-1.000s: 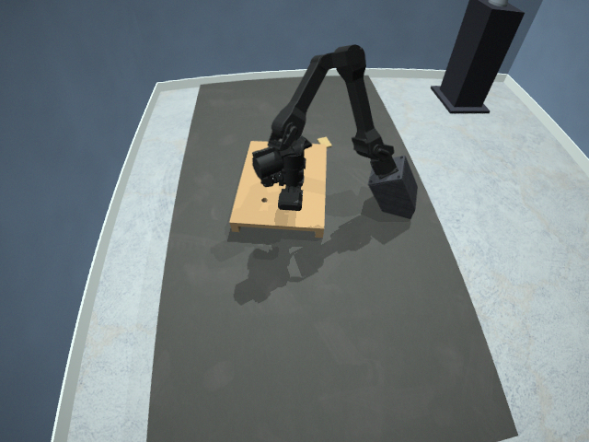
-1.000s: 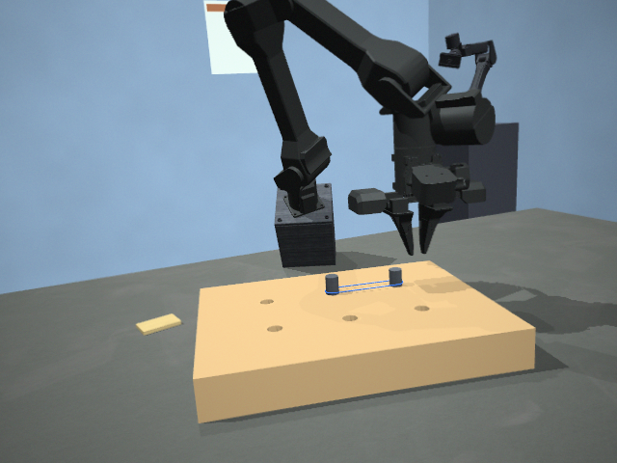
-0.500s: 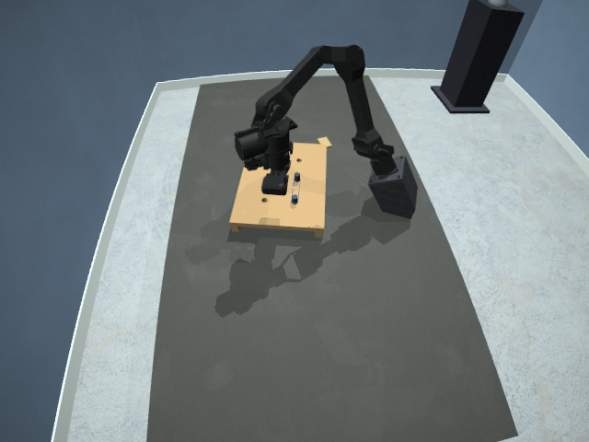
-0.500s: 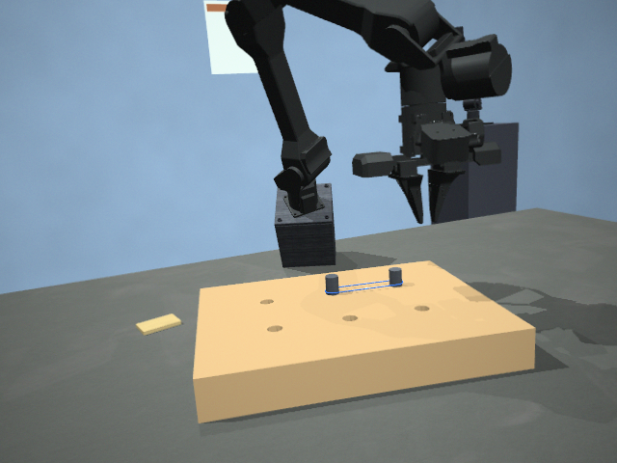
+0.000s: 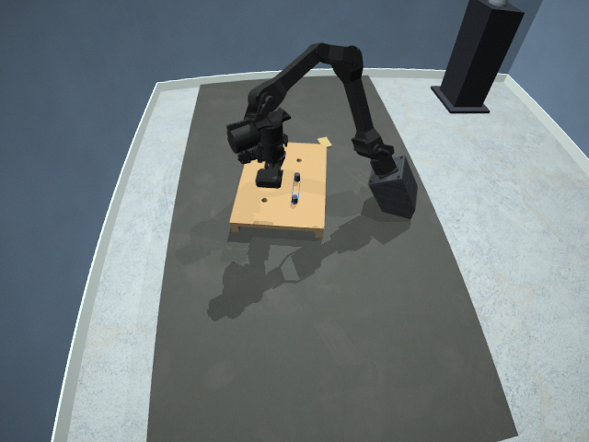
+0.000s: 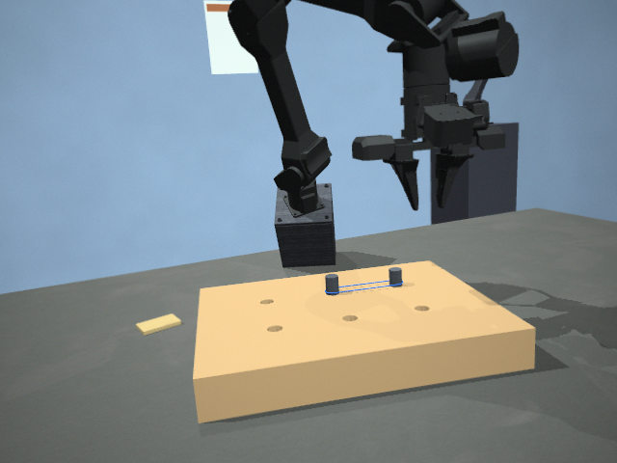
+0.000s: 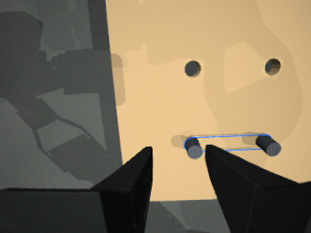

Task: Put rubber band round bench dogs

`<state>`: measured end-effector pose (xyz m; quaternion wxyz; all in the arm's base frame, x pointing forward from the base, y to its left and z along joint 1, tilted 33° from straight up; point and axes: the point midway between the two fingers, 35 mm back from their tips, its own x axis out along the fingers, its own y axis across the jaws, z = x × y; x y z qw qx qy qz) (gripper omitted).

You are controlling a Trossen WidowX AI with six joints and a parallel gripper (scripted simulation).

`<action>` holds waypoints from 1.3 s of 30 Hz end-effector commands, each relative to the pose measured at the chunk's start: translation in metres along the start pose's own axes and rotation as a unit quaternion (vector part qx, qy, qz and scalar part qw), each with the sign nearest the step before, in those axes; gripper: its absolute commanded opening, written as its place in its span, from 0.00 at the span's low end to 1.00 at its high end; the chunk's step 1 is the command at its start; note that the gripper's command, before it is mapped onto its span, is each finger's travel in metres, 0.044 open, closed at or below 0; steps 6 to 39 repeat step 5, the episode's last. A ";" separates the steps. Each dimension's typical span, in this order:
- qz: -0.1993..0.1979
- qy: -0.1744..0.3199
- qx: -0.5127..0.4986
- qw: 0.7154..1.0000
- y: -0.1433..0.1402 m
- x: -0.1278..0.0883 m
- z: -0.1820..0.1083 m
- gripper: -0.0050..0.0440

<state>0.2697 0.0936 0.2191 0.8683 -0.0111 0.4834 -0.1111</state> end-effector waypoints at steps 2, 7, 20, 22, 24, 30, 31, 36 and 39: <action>0.005 -0.006 0.004 1.000 0.001 -0.005 0.004 0.46; 0.005 -0.006 0.004 1.000 0.001 -0.005 0.004 0.46; 0.005 -0.006 0.004 1.000 0.001 -0.005 0.004 0.46; 0.005 -0.006 0.004 1.000 0.001 -0.005 0.004 0.46; 0.005 -0.006 0.004 1.000 0.001 -0.005 0.004 0.46; 0.005 -0.006 0.004 1.000 0.001 -0.005 0.004 0.46; 0.005 -0.006 0.004 1.000 0.001 -0.005 0.004 0.46; 0.005 -0.006 0.004 1.000 0.001 -0.005 0.004 0.46; 0.005 -0.006 0.004 1.000 0.001 -0.005 0.004 0.46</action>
